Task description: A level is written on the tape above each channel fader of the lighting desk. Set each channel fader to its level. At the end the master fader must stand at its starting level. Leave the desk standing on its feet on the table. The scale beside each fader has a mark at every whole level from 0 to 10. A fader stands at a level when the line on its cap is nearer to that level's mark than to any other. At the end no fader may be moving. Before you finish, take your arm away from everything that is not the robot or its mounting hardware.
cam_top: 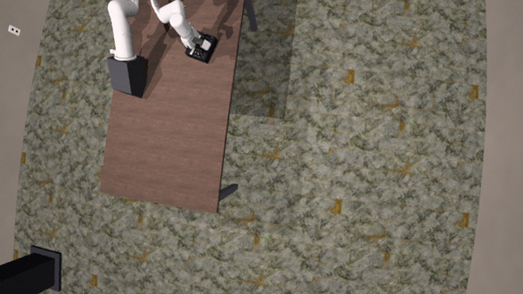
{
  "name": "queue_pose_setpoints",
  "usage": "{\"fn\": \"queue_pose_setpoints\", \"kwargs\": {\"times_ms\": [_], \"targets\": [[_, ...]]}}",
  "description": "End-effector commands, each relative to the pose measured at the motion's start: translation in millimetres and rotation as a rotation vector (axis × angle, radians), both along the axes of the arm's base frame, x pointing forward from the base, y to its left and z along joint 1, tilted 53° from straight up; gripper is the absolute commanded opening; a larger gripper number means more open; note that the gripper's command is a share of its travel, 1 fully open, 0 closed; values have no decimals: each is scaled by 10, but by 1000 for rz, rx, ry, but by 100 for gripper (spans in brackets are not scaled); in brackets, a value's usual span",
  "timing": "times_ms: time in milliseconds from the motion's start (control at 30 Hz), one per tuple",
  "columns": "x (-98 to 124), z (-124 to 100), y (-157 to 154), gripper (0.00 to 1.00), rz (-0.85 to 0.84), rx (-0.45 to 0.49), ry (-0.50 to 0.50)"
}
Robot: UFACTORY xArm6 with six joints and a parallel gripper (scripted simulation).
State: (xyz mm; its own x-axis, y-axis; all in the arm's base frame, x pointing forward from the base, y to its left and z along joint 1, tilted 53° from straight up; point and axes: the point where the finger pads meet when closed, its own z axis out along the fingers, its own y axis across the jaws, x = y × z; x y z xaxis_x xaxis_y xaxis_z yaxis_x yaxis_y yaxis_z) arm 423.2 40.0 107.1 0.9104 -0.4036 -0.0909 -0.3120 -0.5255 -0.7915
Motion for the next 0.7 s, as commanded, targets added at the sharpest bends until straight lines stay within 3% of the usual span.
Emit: {"fn": "queue_pose_setpoints", "kwargs": {"times_ms": [0, 667], "targets": [[3, 10, -12, 0, -1, -1, -2], [-103, 245, -302, 0, -1, -1, -2]]}}
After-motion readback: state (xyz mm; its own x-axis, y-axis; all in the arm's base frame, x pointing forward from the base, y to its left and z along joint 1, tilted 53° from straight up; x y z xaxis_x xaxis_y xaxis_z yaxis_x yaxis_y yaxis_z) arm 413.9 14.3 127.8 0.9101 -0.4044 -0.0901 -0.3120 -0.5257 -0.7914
